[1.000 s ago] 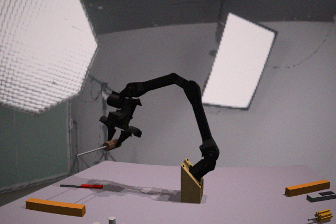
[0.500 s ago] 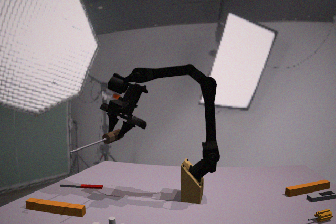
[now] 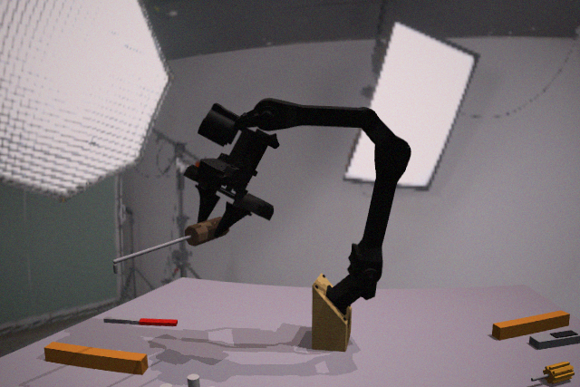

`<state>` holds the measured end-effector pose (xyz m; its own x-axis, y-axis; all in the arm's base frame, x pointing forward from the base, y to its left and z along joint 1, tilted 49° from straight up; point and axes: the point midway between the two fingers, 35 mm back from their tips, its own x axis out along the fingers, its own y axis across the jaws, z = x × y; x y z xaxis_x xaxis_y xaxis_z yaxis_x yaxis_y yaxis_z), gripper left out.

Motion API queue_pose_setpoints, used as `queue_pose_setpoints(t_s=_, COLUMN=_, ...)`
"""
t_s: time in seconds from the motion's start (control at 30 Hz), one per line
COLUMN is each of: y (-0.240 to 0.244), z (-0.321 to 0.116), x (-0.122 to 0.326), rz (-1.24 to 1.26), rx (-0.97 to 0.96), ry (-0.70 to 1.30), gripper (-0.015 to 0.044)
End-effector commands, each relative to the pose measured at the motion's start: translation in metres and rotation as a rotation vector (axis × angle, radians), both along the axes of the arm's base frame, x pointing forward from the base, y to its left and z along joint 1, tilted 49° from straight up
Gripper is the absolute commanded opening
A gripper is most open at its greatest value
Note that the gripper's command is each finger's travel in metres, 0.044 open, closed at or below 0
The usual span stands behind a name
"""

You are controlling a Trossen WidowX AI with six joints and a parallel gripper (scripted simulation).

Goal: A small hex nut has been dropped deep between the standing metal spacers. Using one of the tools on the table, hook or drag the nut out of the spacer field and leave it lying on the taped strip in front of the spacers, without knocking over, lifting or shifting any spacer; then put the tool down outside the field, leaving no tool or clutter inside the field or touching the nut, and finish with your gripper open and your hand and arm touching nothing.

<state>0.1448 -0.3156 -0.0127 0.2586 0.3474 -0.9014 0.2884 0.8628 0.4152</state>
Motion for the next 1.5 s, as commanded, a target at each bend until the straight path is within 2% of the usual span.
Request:
queue_pose_setpoints(t_s=0.0, y=0.012, z=0.018, x=0.019, rz=-0.026, rx=-0.004, ry=0.008, gripper=0.0)
queue_pose_setpoints(t_s=0.77, y=0.123, z=0.114, x=0.107, rz=-0.155, rx=0.0, ry=0.045, gripper=0.0)
queue_pose_setpoints(t_s=1.1, y=0.185, z=0.148, x=0.122, rz=-0.215, rx=0.029, ry=0.054, gripper=0.0)
queue_pose_setpoints(t_s=1.47, y=0.253, z=0.181, x=0.118, rz=-0.275, rx=0.08, ry=0.063, gripper=0.0)
